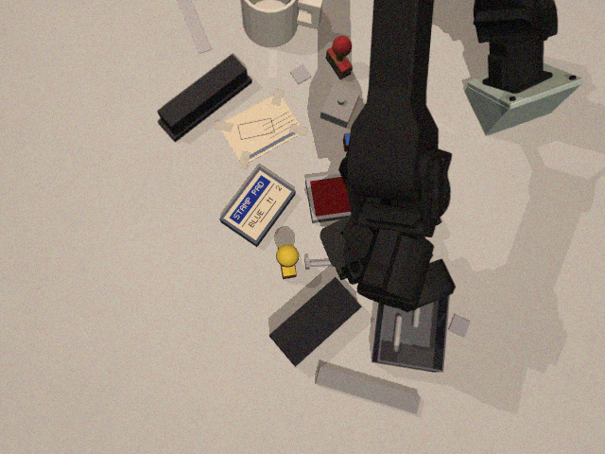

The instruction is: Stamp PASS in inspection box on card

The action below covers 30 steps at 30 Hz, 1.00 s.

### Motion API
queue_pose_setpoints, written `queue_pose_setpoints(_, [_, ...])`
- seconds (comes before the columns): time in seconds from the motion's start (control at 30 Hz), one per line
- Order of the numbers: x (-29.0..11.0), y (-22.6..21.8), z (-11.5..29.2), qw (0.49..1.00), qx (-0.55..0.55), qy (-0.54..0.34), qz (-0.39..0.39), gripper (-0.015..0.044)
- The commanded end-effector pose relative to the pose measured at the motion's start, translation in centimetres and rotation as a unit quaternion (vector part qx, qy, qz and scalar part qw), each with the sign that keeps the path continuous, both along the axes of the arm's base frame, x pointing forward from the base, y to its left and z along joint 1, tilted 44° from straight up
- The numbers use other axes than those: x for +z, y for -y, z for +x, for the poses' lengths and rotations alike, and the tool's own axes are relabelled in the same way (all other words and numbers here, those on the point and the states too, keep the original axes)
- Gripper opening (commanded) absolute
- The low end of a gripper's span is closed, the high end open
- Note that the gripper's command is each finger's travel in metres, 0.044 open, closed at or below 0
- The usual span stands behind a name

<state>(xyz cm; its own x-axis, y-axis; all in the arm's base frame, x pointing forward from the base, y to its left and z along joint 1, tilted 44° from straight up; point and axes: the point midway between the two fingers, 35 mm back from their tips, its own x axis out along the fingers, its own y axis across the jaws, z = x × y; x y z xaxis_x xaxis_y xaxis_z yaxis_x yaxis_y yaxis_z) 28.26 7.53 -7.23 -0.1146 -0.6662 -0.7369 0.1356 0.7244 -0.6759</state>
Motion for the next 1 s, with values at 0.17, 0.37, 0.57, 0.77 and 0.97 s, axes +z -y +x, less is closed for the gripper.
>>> queue_pose_setpoints(0.17, [0.4, -0.5, 0.1, 1.0, -0.001, 0.002, 0.003, 0.0])
queue_pose_setpoints(0.37, [0.6, -0.7, 0.2, 1.0, -0.001, 0.002, 0.003, 0.0])
queue_pose_setpoints(0.57, [0.8, -0.9, 0.2, 1.0, -0.001, 0.002, 0.003, 0.0])
queue_pose_setpoints(0.77, [1.0, -1.1, 0.2, 1.0, -0.001, 0.002, 0.004, 0.0])
queue_pose_setpoints(0.97, [1.3, -1.3, 0.3, 1.0, -0.001, 0.002, 0.004, 0.0])
